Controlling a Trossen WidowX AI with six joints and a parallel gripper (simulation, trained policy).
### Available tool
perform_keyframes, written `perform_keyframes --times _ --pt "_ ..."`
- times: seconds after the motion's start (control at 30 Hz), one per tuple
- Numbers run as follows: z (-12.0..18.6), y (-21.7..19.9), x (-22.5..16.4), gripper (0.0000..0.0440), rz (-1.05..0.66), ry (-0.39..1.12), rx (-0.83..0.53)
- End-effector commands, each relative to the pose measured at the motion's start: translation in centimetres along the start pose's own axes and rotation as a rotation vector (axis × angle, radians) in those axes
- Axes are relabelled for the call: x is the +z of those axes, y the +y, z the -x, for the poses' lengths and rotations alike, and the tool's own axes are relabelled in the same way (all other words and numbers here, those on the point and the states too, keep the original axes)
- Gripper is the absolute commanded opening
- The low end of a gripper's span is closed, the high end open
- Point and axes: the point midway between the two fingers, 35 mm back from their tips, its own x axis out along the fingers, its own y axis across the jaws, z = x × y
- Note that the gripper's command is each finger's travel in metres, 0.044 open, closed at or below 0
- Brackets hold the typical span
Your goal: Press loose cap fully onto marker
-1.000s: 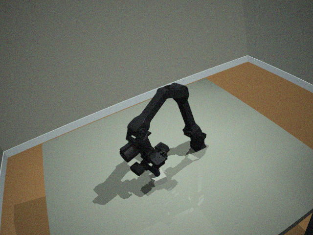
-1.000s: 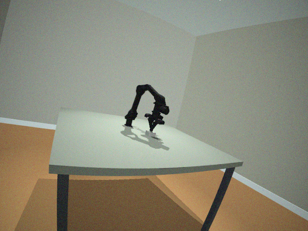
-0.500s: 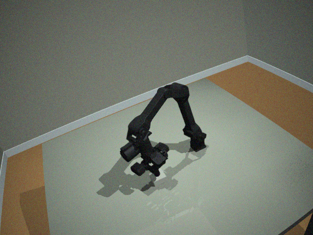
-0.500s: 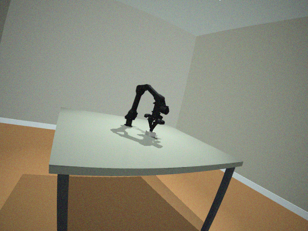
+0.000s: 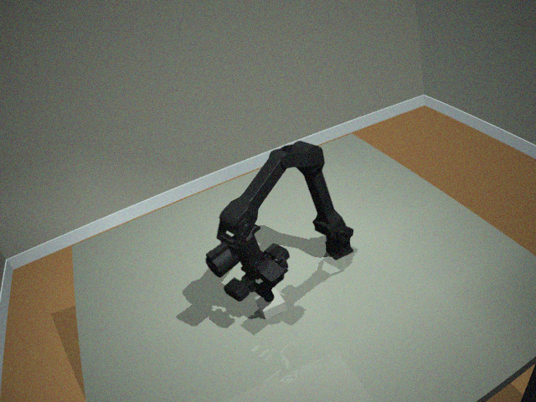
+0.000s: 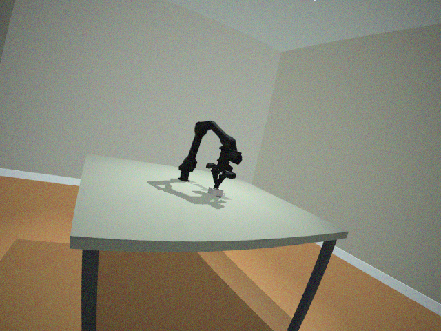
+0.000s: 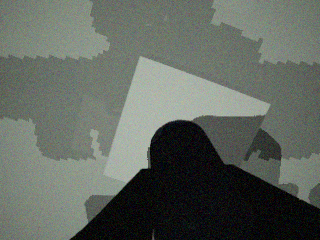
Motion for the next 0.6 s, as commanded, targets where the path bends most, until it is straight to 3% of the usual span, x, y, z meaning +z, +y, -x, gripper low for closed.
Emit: perform_keyframes --times 0.0,0.47,0.57 --pt "-1.7 0.55 -0.69 0.0117 0.003 0.029 0.049" --pt "-1.76 0.55 -0.85 0.0142 0.03 0.033 0.043" --pt "-1.7 1.19 -0.52 0.0165 0.041 0.019 0.057"
